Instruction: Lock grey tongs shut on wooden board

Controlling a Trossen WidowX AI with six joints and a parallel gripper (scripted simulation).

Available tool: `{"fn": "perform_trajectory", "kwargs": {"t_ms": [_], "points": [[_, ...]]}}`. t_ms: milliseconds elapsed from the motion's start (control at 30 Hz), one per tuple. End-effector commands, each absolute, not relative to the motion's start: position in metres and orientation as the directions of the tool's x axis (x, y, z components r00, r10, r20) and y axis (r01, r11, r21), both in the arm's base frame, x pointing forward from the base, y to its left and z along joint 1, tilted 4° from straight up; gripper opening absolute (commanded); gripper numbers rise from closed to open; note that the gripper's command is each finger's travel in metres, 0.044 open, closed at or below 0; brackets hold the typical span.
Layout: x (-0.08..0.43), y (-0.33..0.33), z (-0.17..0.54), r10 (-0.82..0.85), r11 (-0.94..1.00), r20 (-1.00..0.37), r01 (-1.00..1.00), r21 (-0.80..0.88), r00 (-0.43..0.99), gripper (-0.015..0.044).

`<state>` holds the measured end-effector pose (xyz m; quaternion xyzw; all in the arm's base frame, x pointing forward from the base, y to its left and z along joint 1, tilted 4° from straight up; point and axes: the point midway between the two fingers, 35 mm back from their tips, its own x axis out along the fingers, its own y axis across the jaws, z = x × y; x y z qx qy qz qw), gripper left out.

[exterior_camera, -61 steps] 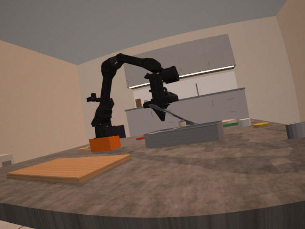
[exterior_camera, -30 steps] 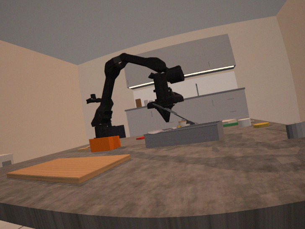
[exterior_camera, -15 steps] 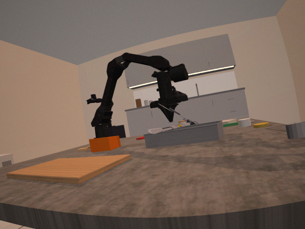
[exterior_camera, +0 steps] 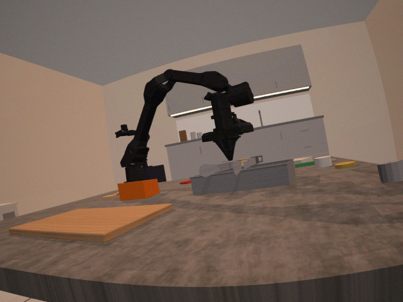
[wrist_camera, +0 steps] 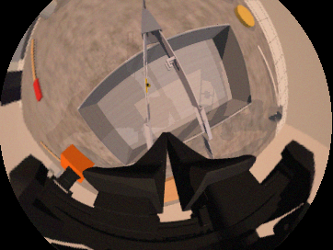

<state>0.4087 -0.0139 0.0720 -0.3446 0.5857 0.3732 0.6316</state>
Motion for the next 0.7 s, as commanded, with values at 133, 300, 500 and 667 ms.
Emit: {"fn": "perform_trajectory", "kwargs": {"t_ms": [133,300,500,667], "points": [[0.4153,-0.0187,0.0725,0.065,0.48,-0.997,-0.877,-0.003,0.039,-0.015],[0.4132,-0.0178,0.0712,0.067,0.486,-0.997,-0.874,0.002,0.035,-0.015],[0.4132,-0.0178,0.0712,0.067,0.486,-0.997,-0.874,0.002,0.035,-0.015],[0.4132,-0.0178,0.0712,0.067,0.486,-0.997,-0.874,0.002,0.035,-0.015]]}}
